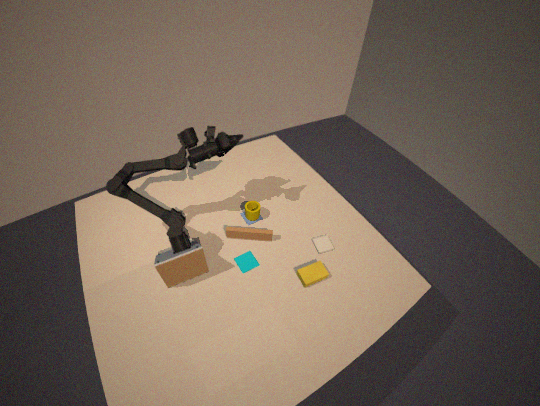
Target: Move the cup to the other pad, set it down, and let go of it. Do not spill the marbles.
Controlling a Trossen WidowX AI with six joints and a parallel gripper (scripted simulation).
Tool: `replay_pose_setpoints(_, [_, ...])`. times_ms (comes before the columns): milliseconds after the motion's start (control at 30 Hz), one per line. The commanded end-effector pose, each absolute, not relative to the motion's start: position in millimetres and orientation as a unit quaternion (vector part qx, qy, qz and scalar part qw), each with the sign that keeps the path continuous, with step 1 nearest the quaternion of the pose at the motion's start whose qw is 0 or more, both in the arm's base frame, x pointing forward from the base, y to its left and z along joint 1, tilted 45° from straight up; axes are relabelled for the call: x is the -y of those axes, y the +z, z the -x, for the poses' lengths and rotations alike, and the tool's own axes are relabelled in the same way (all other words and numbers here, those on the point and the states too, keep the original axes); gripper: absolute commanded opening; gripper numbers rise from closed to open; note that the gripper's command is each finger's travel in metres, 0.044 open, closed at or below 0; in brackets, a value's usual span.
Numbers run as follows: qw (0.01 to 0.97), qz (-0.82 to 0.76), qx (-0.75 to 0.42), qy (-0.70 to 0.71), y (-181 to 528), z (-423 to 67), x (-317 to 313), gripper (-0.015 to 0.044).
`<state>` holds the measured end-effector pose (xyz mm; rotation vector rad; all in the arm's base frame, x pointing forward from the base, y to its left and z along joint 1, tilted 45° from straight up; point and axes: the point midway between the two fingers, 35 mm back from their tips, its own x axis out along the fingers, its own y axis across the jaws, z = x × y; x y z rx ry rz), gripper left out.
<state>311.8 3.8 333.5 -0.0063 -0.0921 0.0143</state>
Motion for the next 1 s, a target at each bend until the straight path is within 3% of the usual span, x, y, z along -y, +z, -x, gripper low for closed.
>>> replay_pose_setpoints(0, [0.999, 0.0, 0.039, 0.01, 331.2, -313.6, -4.7, 0.0374])
replay_pose_setpoints(267, [0.945, -0.163, -0.266, 0.1, 223.6, -361.4, -43.4, 0.0167])
replay_pose_setpoints(467, [0.799, -0.32, -0.5, 0.095, 148.1, -356.7, -74.1, 0.0167])
replay_pose_setpoints(767, [0.463, -0.501, -0.73, -0.033, 88.2, -324.9, -109.5, 0.0167])
replay_pose_setpoints(967, [0.455, -0.504, -0.733, -0.037, 87.5, -324.3, -110.0, 0.0167])
